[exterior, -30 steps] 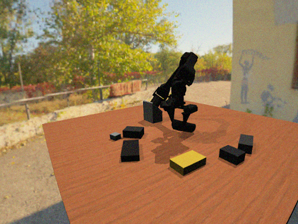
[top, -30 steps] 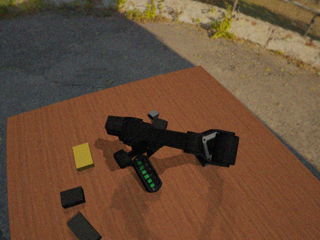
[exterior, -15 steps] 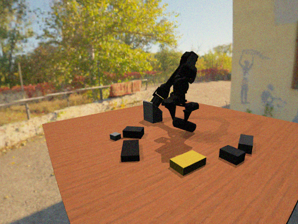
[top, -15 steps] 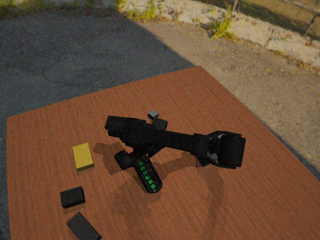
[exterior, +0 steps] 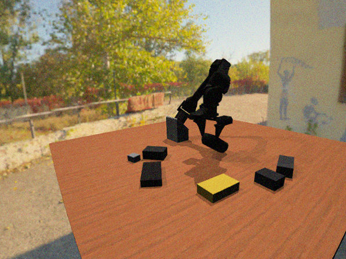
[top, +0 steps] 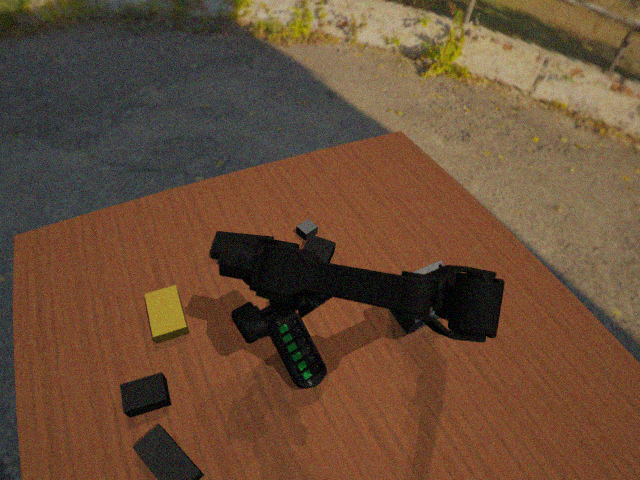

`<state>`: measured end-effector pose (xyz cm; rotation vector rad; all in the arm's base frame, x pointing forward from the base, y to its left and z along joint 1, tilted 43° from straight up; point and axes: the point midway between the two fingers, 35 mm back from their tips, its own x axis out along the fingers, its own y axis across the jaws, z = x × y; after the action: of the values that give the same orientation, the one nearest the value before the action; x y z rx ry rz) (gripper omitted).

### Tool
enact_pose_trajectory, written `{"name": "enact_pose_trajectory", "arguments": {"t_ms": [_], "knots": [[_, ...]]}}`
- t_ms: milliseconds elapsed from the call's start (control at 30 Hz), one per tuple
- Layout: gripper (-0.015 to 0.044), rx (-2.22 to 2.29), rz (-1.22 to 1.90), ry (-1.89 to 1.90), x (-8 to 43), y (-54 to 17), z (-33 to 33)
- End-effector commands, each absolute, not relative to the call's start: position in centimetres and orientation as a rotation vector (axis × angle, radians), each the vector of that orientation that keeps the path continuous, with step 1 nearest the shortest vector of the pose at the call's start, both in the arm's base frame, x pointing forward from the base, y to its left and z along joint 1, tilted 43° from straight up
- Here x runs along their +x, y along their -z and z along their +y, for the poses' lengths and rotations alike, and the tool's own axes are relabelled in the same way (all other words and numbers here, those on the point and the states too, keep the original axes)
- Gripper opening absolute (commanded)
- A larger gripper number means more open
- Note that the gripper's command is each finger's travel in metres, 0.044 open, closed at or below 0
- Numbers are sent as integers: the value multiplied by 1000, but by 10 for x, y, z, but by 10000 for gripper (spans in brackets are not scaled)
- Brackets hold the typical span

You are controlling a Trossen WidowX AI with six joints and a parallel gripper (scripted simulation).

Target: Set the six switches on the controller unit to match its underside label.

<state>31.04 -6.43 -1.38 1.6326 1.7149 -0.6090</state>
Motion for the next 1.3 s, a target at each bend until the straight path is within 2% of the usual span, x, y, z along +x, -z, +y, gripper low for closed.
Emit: {"name": "enact_pose_trajectory", "arguments": {"t_ms": [0,1267], "knots": [[336,1637,1713,619,309,9,-62],[336,1591,1657,677,304,-21,-53]]}}
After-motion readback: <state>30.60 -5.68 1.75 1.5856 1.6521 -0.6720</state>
